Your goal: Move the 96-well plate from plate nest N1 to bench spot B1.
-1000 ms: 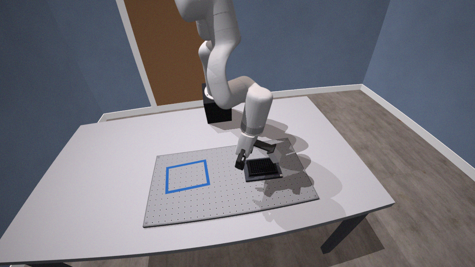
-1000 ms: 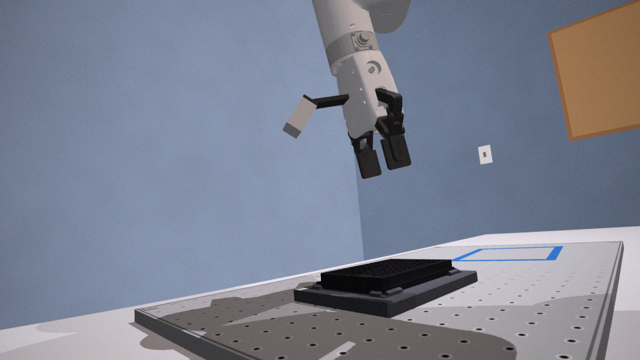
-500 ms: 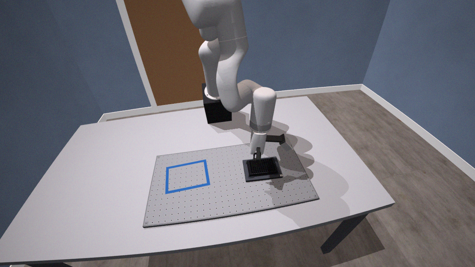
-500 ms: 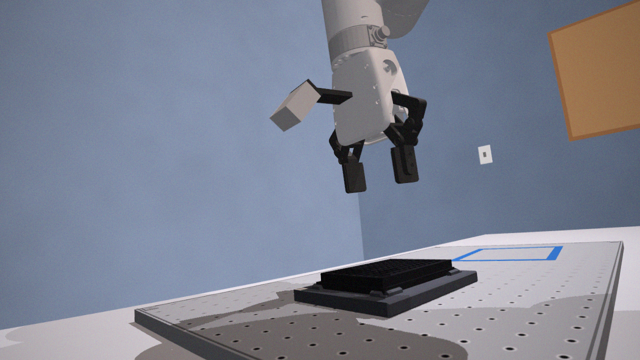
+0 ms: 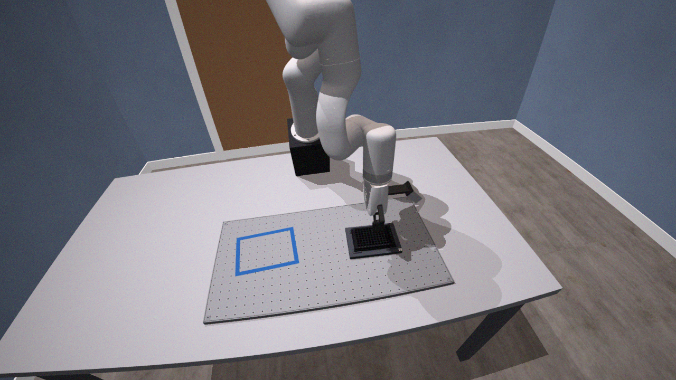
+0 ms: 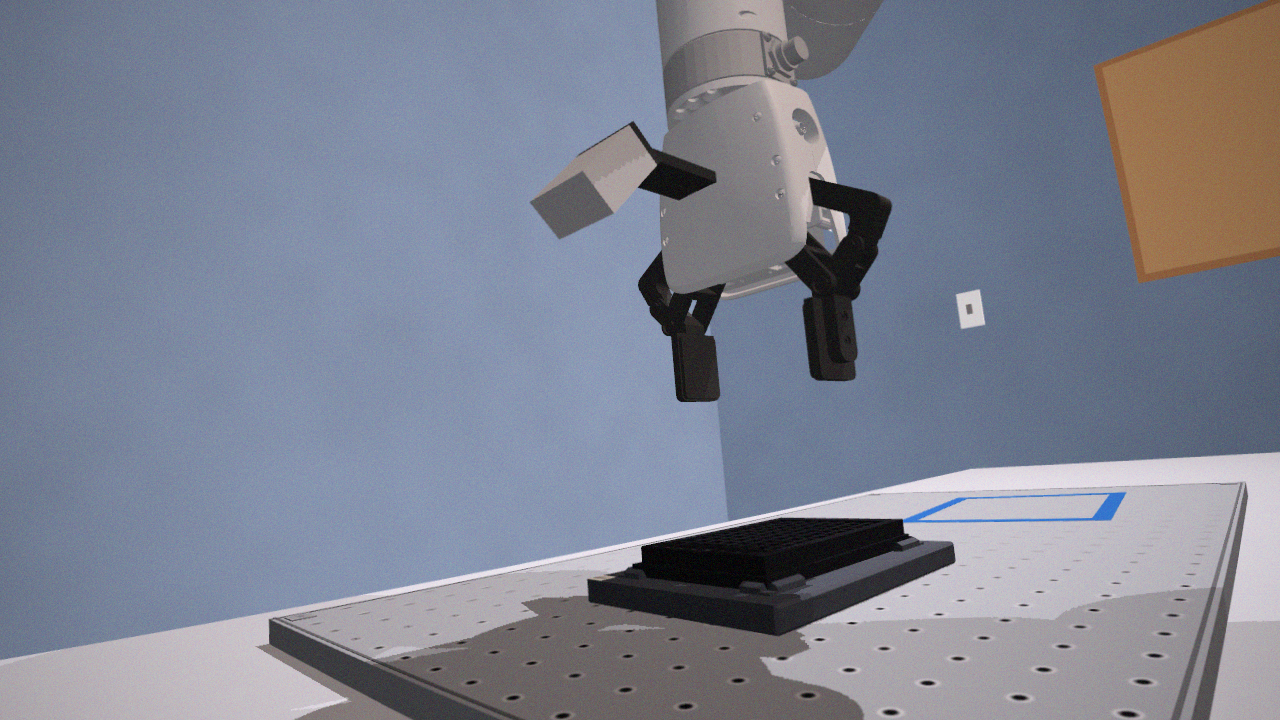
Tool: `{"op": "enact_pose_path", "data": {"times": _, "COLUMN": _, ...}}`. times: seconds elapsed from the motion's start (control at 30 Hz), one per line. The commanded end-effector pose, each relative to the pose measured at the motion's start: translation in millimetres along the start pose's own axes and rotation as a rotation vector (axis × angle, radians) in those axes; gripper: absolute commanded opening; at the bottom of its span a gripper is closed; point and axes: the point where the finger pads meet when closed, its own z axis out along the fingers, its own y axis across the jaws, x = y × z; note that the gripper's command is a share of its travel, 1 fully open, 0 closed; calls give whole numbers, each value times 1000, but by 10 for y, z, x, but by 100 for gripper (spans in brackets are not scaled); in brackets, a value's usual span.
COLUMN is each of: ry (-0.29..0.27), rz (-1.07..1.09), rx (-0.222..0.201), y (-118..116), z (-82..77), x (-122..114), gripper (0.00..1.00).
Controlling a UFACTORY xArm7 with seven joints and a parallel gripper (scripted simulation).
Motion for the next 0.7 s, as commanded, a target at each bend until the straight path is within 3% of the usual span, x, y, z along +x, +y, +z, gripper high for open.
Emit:
{"op": "enact_pose_path", "data": {"times": 0.0, "ry": 2, "rz": 1, "rx": -2, "y": 11, "z": -6, "x": 5, "gripper": 100}}
{"op": "enact_pose_path", "data": {"times": 0.23, "ry": 2, "rz": 1, "rx": -2, "y": 11, "z": -6, "x": 5, "gripper": 100}}
{"op": "enact_pose_path", "data": {"times": 0.67, "ry": 2, "rz": 1, "rx": -2, "y": 11, "z": 211, "x": 5, "gripper": 100}}
